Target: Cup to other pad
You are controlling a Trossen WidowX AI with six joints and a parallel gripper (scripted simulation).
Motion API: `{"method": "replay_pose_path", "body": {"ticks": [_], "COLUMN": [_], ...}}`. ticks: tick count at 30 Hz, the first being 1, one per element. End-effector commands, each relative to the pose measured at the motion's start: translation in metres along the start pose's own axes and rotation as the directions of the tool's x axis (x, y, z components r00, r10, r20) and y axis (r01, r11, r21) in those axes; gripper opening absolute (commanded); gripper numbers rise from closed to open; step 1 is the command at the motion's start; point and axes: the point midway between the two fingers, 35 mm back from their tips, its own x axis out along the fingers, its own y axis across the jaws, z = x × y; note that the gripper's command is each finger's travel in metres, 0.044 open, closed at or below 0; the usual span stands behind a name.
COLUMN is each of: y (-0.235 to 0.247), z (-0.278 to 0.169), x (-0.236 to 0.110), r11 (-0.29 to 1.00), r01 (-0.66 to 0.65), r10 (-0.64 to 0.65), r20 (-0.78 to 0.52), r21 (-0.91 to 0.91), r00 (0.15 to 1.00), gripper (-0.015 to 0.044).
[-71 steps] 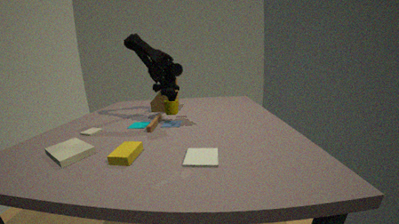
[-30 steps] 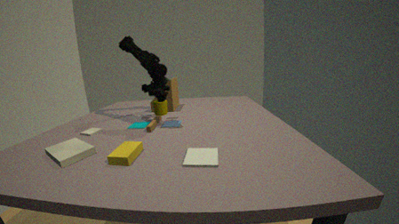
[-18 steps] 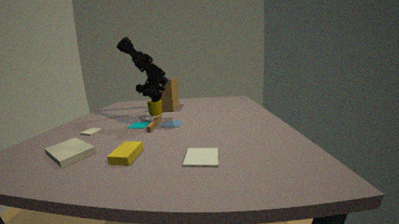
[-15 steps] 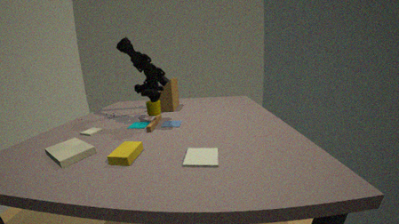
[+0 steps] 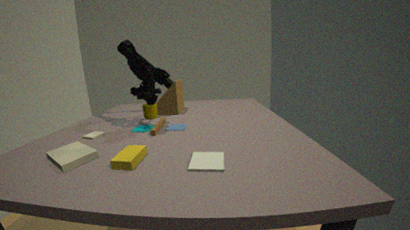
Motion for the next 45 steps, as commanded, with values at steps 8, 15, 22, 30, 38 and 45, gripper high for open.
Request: {"method": "replay_pose_path", "body": {"ticks": [8,15,22,30,38,45], "y": [0.0,-0.001,-0.001,0.0,0.0,0.0], "z": [0.029,0.048,0.05,0.051,0.051,0.052], "x": [-0.002,-0.002,0.002,0.014,0.025,0.035], "r11": [1.0,1.0,1.0,1.0,1.0,1.0], "r01": [-0.001,-0.001,-0.001,-0.001,-0.001,-0.001], "r10": [0.001,0.001,0.001,0.001,0.001,0.001], "r20": [0.005,0.006,0.006,0.006,0.007,0.007], "r21": [-0.003,-0.003,-0.003,-0.003,-0.003,-0.003], "r00": [1.0,1.0,1.0,1.0,1.0,1.0], "gripper": [0.0,0.0,0.0,0.0,0.0,0.0]}}
